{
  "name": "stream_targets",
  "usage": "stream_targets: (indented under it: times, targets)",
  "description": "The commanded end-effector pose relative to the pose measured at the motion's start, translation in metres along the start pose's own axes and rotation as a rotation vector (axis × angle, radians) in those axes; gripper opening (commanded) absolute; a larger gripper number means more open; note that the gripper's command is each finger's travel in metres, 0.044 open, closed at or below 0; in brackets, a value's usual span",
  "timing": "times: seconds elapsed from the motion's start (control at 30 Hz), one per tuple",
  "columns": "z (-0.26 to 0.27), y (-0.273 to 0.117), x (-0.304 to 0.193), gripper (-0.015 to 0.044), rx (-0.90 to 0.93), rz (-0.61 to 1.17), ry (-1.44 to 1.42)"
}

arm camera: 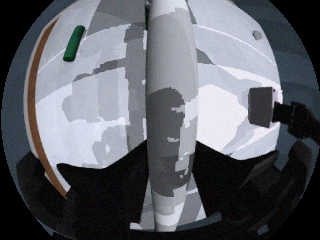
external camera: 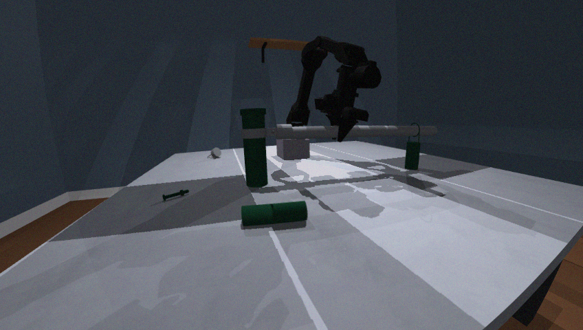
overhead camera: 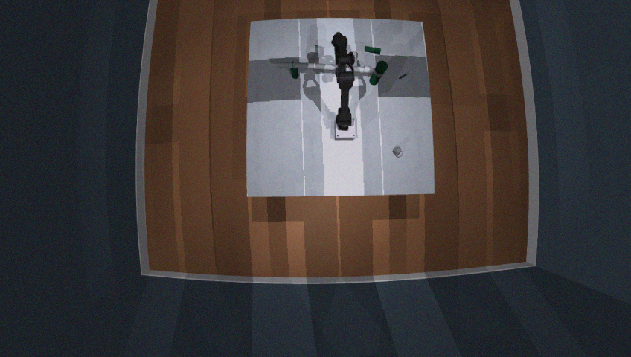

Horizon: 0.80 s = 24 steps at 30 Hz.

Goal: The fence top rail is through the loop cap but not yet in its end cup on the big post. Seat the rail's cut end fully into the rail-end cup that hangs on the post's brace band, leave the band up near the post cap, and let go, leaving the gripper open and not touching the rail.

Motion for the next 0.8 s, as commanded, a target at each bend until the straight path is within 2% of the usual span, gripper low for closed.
stream_targets:
  times: [0.0,0.13,0.17,0.77]
  targets:
    - [0.0,-0.006,0.016,0.0,0.006,-0.032,0.006]
    - [0.0,-0.008,0.017,0.0,0.006,-0.032,0.006]
    - [0.0,-0.001,0.001,0.0,-0.004,0.004,-0.01]
    - [0.001,-0.005,-0.006,0.0,-0.004,0.004,-0.01]
Point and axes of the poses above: the point midway between the two fingers, 35 mm back from their tips, its own y axis out along the fingers, its own z axis across the jaws, x = y × z, the point moved 8 cm from there along -y, back along the fingers
